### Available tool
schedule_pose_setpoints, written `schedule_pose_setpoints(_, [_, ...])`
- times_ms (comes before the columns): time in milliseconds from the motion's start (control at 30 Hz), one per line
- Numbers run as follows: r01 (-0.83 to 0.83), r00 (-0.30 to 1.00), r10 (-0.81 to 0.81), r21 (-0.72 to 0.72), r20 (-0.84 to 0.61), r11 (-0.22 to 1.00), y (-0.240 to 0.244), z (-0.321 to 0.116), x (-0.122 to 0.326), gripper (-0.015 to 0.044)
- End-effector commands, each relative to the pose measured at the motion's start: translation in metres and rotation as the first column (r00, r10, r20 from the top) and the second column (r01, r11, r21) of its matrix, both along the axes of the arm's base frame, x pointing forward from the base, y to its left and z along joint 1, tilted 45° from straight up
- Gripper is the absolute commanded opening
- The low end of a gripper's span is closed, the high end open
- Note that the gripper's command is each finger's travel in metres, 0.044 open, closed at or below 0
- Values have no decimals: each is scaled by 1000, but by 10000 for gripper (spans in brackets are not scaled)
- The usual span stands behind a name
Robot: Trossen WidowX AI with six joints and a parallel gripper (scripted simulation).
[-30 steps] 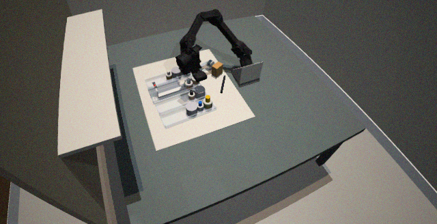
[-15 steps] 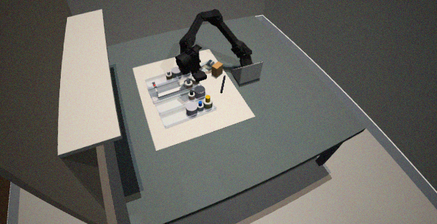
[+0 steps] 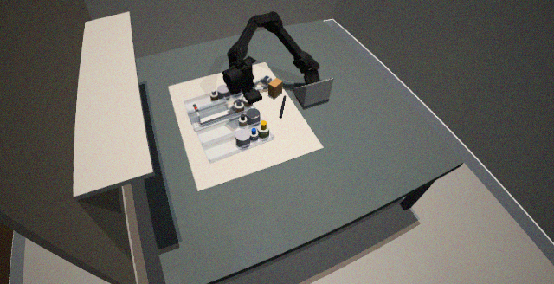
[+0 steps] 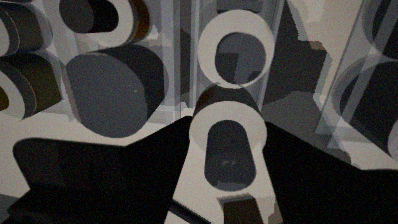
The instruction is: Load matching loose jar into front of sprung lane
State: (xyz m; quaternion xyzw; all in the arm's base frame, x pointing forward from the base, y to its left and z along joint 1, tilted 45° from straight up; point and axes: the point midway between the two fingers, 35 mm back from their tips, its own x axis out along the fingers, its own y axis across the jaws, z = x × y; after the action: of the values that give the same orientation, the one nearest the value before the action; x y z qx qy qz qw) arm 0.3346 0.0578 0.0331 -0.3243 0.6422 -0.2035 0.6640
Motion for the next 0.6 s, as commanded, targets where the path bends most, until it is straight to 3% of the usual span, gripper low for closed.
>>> schedule_pose_setpoints(0, [-6, 1000, 7, -5, 23, 1000, 1, 3, 5, 0])
schedule_pose_setpoints(567, [-7, 1000, 7, -5, 23, 1000, 1, 2, 7, 0])
